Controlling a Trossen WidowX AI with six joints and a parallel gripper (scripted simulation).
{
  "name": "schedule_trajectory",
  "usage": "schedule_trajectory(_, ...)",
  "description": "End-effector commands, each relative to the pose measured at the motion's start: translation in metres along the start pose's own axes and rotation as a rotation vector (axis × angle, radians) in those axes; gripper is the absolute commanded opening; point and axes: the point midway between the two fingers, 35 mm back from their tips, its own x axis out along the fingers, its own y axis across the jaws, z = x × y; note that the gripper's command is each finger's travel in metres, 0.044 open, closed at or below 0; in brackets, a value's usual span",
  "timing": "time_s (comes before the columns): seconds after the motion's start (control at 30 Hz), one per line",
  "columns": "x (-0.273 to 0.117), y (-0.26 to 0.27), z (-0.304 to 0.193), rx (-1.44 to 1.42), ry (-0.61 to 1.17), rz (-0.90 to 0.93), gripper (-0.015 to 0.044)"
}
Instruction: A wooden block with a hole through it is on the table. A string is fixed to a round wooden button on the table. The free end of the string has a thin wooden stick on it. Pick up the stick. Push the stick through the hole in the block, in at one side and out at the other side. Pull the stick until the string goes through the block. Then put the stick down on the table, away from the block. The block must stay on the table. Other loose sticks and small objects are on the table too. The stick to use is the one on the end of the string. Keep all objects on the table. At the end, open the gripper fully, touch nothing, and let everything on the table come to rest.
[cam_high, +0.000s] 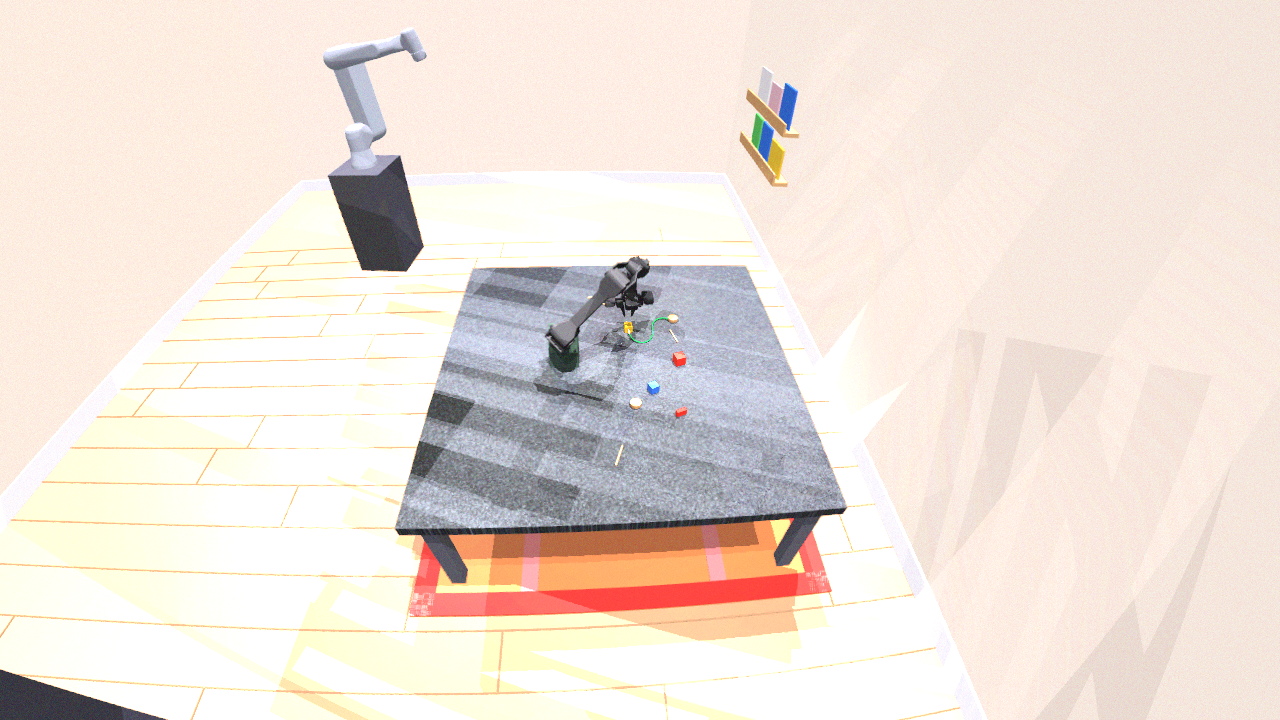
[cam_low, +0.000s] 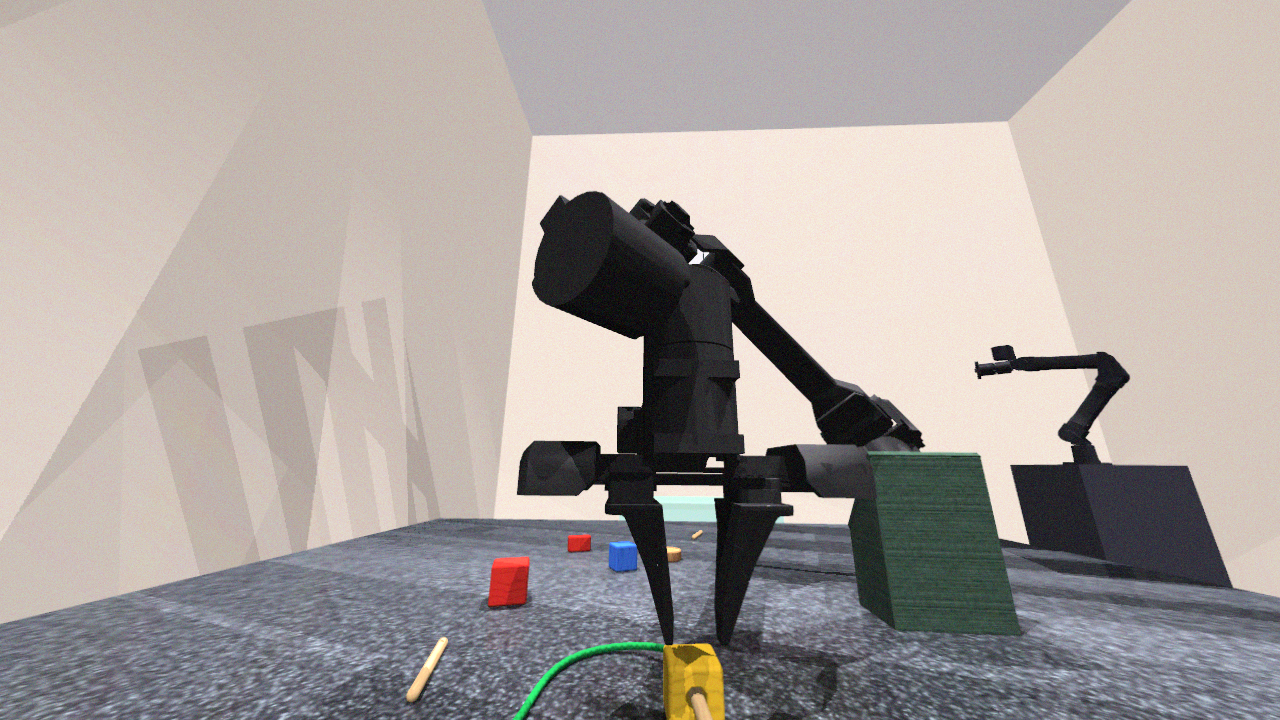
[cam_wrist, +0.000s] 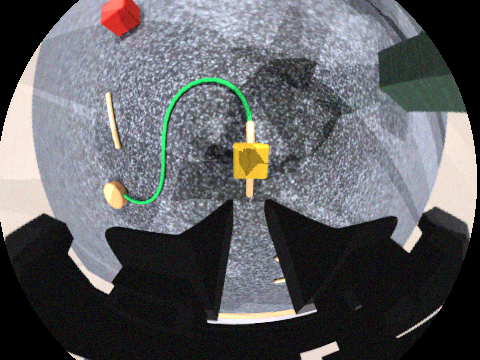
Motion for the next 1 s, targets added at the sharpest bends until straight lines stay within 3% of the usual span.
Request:
schedule_trajectory(0.0, 0.011, -0.002, 0.001, -0.008, -0.009, -0.001, 0.0123)
schedule_trajectory(0.9, 0.042, -0.004, 0.003, -0.006, -0.012, -0.002, 0.0123)
schedule_trajectory(0.97, 0.041, -0.004, 0.002, 0.0, -0.007, -0.004, 0.0071)
